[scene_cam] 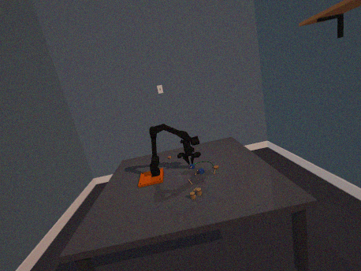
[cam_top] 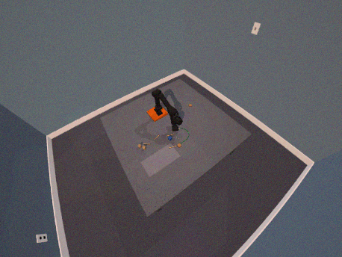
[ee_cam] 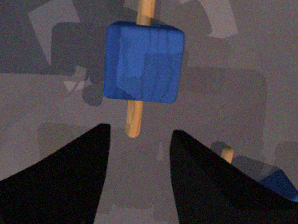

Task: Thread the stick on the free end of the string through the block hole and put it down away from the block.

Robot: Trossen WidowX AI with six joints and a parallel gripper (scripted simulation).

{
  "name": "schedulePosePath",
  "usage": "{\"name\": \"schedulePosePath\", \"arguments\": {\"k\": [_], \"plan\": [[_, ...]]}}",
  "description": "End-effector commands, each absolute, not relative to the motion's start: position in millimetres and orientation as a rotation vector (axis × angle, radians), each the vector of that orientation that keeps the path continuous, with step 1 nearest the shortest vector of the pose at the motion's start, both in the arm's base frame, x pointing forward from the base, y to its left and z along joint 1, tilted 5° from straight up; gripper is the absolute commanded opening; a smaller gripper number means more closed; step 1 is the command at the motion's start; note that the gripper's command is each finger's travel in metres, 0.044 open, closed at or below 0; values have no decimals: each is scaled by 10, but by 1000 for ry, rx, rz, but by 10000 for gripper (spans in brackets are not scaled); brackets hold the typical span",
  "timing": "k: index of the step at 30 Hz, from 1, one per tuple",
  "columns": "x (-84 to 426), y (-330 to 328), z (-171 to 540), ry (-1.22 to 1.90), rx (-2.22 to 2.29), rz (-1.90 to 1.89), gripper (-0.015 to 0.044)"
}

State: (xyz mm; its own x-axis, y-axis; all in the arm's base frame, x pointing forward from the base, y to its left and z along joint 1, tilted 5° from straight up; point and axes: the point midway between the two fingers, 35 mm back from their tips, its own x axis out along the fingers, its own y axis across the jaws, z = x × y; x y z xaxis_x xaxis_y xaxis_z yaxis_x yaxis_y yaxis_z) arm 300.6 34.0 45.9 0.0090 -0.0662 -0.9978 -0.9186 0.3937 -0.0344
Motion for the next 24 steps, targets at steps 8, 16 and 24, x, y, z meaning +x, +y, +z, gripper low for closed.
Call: {"name": "schedulePosePath", "arguments": {"k": [8, 16, 24], "plan": [[2989, 316, 269, 1408, -966, 861, 122], [2974, 305, 151, 1408, -966, 861, 122], [2974, 314, 164, 1407, -958, 861, 17]]}}
